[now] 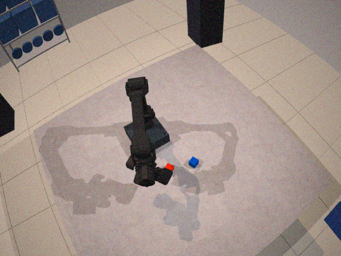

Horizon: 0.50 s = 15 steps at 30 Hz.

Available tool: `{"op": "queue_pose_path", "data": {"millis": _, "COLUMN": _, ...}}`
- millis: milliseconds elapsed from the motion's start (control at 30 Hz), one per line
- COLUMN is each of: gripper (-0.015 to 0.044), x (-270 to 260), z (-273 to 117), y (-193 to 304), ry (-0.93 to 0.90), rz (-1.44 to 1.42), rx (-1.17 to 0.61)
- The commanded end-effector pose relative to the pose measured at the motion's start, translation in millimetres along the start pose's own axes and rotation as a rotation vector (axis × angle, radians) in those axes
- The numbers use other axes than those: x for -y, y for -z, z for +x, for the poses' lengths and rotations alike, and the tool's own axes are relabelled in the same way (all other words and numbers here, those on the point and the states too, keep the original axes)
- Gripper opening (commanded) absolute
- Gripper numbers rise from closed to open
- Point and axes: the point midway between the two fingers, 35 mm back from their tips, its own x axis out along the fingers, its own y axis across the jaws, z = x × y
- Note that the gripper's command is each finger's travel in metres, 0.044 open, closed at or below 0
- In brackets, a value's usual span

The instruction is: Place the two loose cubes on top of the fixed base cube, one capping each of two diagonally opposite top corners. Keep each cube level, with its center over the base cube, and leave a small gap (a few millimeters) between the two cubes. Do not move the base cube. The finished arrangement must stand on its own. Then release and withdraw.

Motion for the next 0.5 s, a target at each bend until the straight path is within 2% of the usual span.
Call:
{"op": "queue_pose_path", "data": {"millis": 0, "gripper": 0.0105, "x": -8.1, "z": 1.3, "y": 7.3, "ry": -0.004, "rz": -0.100, "rx": -0.002}}
{"op": "queue_pose_path", "data": {"millis": 467, "gripper": 0.0105, "x": -39.2, "z": 10.3, "y": 40.1, "ry": -0.008, "rz": -0.586, "rx": -0.002}}
